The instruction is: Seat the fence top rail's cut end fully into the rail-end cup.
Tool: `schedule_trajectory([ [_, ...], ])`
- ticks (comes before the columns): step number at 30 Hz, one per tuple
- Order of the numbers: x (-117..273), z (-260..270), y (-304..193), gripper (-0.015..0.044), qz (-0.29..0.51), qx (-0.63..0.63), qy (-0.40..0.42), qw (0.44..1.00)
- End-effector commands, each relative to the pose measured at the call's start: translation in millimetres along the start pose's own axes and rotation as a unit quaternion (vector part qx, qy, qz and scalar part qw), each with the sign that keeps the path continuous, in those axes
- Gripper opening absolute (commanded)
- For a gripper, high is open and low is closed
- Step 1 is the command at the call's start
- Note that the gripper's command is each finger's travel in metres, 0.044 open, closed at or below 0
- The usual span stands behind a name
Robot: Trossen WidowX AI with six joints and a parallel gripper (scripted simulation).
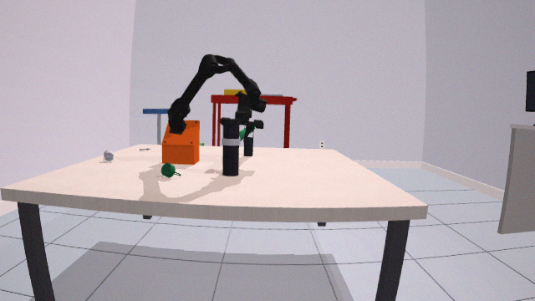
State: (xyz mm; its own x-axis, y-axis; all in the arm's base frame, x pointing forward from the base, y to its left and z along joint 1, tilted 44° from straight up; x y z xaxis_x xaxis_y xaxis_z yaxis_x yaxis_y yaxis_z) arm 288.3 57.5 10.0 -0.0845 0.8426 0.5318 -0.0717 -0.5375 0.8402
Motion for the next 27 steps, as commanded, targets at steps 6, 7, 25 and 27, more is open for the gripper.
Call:
schedule_trajectory([
  [6,1.5,0.8,2.0,0.0,-0.003,0.001,0.001,1.0],
  [7,1.6,0.8,2.2,0.0,-0.004,0.001,0.001,1.0],
  [25,2.8,2.1,5.5,0.0,-0.006,0.001,0.002,1.0],
  [27,2.8,2.2,5.9,0.0,-0.006,0.001,0.002,1.0],
])
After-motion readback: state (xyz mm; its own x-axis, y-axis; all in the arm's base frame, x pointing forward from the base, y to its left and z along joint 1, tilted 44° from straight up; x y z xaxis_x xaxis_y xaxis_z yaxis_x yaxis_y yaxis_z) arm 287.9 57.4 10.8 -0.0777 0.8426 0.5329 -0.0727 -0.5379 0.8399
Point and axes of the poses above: the point midway between the two fingers, 35 mm back from their tips, its own x axis back along the fingers, its own z axis across the jaws, y = z × x, the point moved 3 cm from there along x, back along the fingers, and after that the axes turned 4 degrees about -x, right-handed, at the moved point
